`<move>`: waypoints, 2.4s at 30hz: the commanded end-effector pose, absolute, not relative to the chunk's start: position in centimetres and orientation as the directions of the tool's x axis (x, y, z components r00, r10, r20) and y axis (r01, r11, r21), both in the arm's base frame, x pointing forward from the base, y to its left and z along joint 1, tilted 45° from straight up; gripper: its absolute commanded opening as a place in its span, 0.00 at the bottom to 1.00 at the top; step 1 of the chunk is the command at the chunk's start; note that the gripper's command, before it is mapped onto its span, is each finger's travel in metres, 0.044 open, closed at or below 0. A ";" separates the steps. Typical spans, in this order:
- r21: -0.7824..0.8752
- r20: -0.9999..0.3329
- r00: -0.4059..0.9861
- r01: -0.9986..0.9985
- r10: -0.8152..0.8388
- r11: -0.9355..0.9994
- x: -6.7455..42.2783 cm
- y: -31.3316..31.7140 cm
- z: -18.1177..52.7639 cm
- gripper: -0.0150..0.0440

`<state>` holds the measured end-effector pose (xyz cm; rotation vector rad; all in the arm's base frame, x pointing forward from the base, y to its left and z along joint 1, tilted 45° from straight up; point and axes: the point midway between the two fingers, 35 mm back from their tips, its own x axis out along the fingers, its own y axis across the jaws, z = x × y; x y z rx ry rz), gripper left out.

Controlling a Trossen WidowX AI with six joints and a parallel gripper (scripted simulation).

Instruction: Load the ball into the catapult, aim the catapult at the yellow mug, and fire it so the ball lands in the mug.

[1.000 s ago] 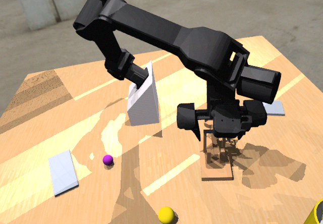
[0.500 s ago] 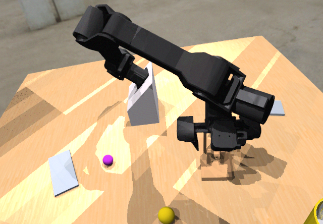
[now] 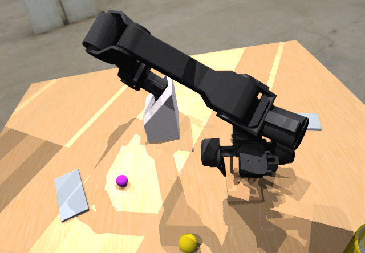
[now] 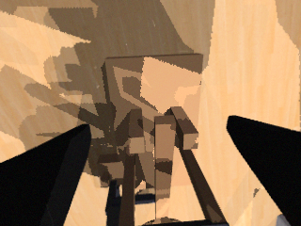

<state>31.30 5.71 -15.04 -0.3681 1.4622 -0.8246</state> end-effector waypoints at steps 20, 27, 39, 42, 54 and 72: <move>-0.690 -0.716 -0.100 0.254 -0.691 0.678 30.6 3.3 -17.4 1.00; -0.684 -0.720 -0.098 0.264 -0.687 0.680 30.8 3.5 -17.2 0.73; -0.684 -0.720 -0.098 0.264 -0.687 0.680 30.9 3.7 -17.1 0.40; -0.684 -0.721 -0.098 0.262 -0.686 0.681 31.2 6.2 -14.5 0.26; -0.694 -0.720 -0.099 0.083 -0.687 0.715 31.2 6.9 -13.7 0.25; -0.584 -0.718 -0.100 -0.452 -0.689 0.675 31.1 8.1 -15.1 0.25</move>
